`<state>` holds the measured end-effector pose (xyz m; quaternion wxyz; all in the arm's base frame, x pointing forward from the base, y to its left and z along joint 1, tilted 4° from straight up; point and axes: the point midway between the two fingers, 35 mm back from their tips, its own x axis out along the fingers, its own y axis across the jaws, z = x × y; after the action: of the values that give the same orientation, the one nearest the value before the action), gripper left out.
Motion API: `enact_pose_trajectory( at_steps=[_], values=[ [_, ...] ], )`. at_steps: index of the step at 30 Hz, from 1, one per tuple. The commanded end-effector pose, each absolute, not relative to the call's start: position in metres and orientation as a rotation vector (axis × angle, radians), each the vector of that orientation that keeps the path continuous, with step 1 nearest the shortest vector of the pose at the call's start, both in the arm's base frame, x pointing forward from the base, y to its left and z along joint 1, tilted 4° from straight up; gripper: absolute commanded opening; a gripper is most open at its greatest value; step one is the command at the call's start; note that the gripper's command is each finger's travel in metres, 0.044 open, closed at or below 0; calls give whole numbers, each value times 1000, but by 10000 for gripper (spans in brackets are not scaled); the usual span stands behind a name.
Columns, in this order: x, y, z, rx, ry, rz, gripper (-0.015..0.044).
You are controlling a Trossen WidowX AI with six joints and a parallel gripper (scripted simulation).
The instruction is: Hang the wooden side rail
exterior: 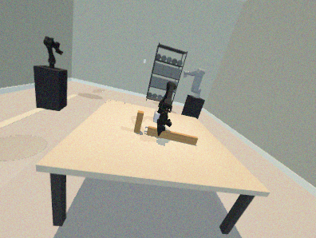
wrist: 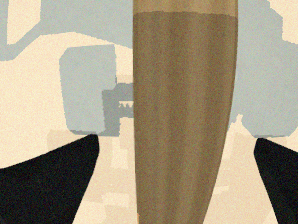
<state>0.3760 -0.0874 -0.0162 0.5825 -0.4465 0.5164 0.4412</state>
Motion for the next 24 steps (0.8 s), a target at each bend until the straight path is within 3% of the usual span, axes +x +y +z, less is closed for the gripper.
enact_pose_trajectory(
  at_steps=[1,7,20,24],
  values=[
    [372,-85,-27,-1029,1214,1039,440],
    [372,-85,-28,-1029,1214,1039,440],
    [372,-85,-28,-1029,1214,1039,99],
    [372,-85,-28,-1029,1214,1039,72]
  ],
)
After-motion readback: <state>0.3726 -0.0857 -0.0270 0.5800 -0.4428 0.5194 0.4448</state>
